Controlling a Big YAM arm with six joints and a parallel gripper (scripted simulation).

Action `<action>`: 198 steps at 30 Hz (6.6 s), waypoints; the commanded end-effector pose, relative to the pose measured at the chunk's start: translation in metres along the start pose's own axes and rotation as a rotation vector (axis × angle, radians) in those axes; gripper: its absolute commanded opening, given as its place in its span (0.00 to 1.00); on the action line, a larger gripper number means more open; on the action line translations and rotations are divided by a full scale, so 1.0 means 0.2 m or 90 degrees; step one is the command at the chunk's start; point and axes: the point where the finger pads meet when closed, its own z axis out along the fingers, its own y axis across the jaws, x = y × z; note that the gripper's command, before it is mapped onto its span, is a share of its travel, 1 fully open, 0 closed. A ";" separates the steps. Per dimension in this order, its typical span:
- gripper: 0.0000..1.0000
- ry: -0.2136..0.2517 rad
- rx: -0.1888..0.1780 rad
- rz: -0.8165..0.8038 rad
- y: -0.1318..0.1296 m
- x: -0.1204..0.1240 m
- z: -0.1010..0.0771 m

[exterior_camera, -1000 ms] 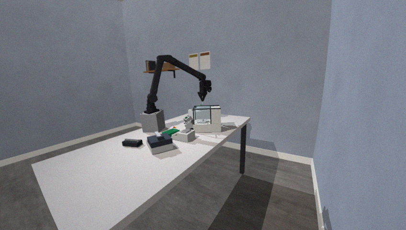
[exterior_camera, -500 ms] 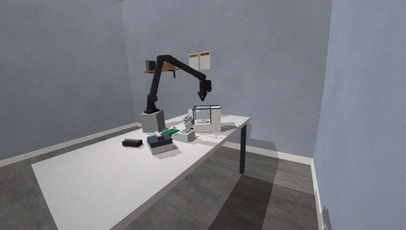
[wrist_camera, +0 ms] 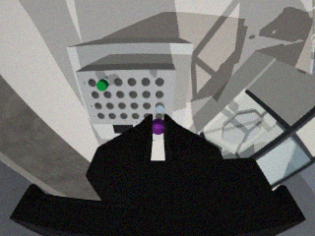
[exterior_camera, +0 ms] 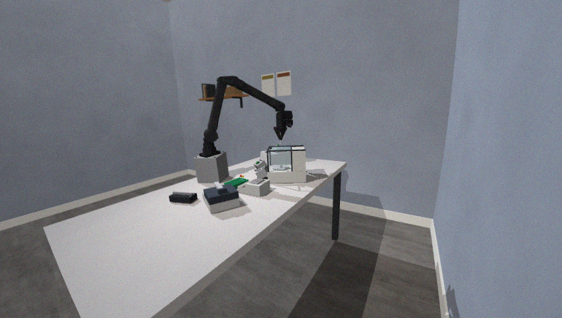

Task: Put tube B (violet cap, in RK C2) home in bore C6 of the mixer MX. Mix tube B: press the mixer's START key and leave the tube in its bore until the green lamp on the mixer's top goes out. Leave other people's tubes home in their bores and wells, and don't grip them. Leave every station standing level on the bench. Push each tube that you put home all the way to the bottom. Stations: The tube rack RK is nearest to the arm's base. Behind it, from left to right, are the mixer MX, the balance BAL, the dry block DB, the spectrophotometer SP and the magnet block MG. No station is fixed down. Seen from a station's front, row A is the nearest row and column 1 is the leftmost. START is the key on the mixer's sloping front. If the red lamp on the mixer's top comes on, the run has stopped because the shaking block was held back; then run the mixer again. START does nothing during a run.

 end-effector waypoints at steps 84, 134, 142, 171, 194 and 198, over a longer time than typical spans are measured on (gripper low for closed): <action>0.09 -0.030 0.001 0.003 -0.01 -0.08 0.02; 0.09 -0.046 0.002 0.013 -0.05 -0.13 -0.03; 0.09 -0.045 0.002 0.013 -0.05 -0.13 -0.03; 0.09 -0.017 0.001 0.008 -0.04 -0.05 0.13; 0.09 -0.020 0.001 0.008 -0.04 -0.05 0.13; 0.09 -0.022 0.001 0.008 -0.04 -0.06 0.13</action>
